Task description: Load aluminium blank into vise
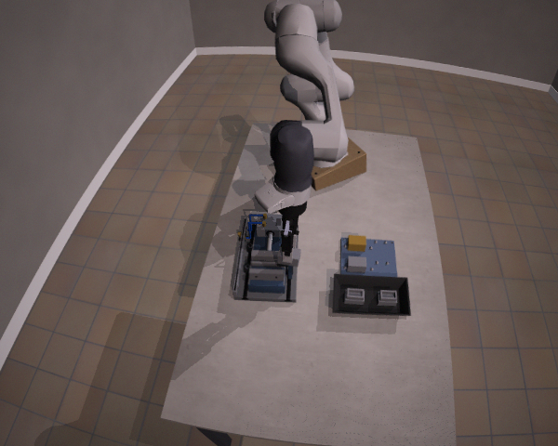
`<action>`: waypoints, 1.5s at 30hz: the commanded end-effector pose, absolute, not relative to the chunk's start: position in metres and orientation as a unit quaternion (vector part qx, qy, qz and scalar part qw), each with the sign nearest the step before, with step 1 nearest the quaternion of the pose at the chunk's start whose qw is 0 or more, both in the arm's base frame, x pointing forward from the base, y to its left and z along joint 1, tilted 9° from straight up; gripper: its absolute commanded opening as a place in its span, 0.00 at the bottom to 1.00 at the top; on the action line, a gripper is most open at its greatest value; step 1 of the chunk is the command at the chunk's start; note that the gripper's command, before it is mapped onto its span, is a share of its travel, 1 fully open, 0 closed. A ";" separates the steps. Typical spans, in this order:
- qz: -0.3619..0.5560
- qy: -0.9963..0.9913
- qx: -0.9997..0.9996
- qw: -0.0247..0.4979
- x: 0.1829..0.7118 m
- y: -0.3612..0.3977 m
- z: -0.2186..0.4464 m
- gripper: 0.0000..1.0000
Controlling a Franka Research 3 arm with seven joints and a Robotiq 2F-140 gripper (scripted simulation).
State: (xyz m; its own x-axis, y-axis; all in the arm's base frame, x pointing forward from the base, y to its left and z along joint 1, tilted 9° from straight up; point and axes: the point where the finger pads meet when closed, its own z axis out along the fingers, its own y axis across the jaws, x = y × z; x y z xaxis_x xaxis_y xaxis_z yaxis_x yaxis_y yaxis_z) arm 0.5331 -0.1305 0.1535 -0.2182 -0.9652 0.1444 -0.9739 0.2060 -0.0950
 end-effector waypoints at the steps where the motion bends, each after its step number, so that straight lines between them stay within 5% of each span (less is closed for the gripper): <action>1: 0.072 -0.725 0.685 0.020 0.535 -0.140 0.158 0.00; 7: 0.074 -0.721 0.689 0.020 0.520 -0.202 0.167 0.00; 45: 0.074 -0.721 0.689 0.020 0.520 -0.202 0.167 0.00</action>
